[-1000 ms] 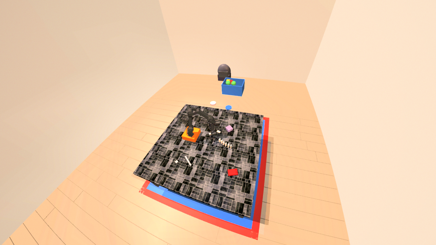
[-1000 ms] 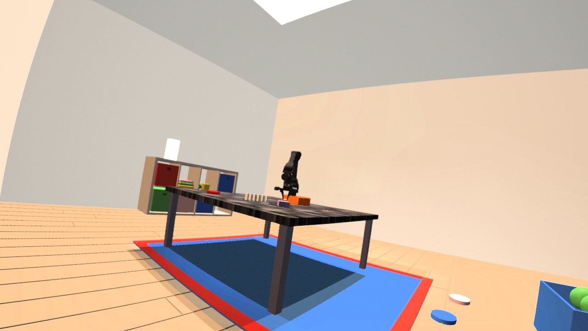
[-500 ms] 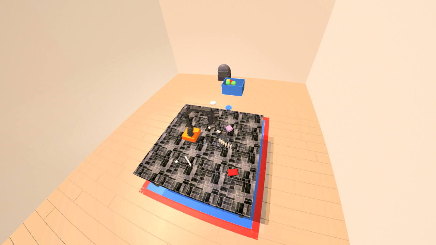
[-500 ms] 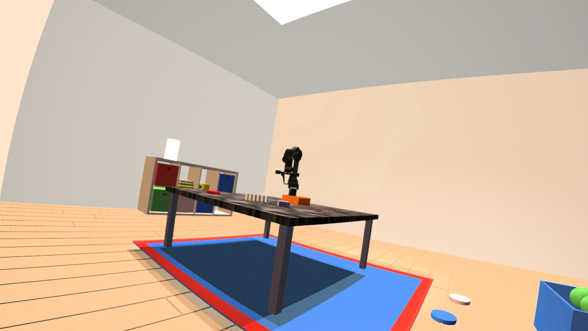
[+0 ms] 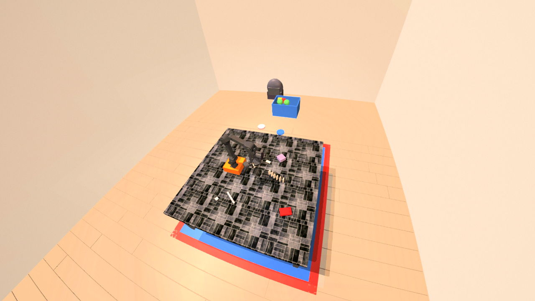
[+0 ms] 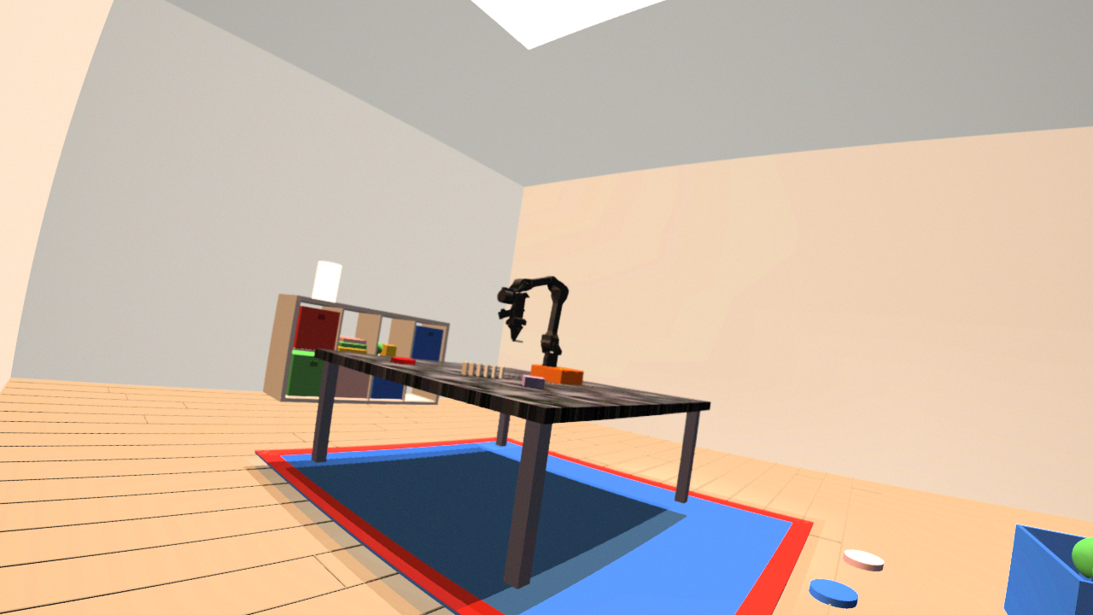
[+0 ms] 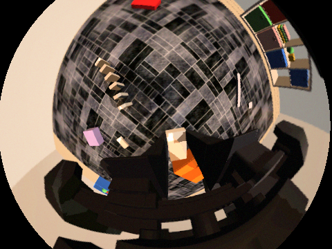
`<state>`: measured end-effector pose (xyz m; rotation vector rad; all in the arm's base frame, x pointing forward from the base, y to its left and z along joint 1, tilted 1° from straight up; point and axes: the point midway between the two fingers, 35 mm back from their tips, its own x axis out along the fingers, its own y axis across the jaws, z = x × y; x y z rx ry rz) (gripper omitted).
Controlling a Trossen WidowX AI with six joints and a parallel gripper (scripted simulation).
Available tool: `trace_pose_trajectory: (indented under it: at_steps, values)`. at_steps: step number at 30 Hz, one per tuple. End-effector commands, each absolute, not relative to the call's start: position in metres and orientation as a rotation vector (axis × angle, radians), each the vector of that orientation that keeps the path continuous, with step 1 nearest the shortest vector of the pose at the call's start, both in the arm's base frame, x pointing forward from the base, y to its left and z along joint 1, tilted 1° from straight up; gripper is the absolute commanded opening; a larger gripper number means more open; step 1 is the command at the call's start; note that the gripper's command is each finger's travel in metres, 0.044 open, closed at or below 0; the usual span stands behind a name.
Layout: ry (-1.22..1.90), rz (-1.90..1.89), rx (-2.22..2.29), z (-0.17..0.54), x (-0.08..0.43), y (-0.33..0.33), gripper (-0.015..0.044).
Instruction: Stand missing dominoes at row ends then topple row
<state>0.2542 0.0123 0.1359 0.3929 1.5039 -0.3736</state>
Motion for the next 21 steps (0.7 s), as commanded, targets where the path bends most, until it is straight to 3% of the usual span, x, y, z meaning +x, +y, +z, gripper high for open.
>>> trace_pose_trajectory:
  at_steps: [1,21]
  values:
    - [1.445,-0.624,0.65,0.136,0.245,-0.02,0.0107]
    - [1.357,-0.829,0.487,0.108,0.238,-0.022,0.0107]
